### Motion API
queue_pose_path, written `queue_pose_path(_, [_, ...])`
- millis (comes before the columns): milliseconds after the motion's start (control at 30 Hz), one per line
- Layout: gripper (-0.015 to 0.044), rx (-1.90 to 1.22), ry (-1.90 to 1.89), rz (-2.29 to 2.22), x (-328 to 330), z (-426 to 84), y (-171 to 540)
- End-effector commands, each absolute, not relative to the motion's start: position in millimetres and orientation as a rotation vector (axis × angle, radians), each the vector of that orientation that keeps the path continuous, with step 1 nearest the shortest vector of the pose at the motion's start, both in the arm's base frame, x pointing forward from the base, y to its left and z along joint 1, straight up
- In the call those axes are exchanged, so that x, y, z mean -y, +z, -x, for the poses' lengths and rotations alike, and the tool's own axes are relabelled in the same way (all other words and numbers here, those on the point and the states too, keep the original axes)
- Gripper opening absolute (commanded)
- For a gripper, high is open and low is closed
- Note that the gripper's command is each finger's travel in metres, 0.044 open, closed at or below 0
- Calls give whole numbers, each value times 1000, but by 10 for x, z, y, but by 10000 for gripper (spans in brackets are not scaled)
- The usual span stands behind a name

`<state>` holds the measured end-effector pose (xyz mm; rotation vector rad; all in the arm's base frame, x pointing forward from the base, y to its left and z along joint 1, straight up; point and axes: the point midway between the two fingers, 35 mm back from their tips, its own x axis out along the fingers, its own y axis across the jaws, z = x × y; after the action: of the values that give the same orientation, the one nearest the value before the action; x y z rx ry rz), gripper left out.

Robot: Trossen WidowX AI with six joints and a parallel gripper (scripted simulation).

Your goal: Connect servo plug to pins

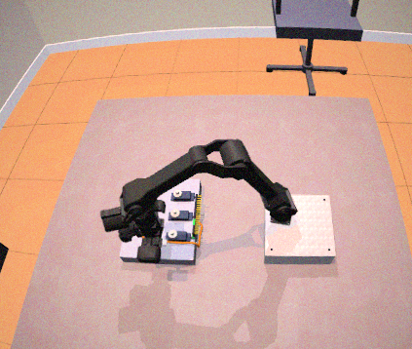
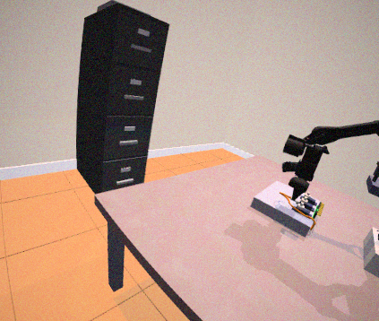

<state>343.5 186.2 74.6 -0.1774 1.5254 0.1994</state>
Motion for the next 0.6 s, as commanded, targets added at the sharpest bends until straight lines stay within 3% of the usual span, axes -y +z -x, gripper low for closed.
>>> queue_pose_path(0, [0,-1526,201,176,-1860,-3426,827])
queue_pose_path(567, [0,-1454,585,578,-1630,-3209,902])
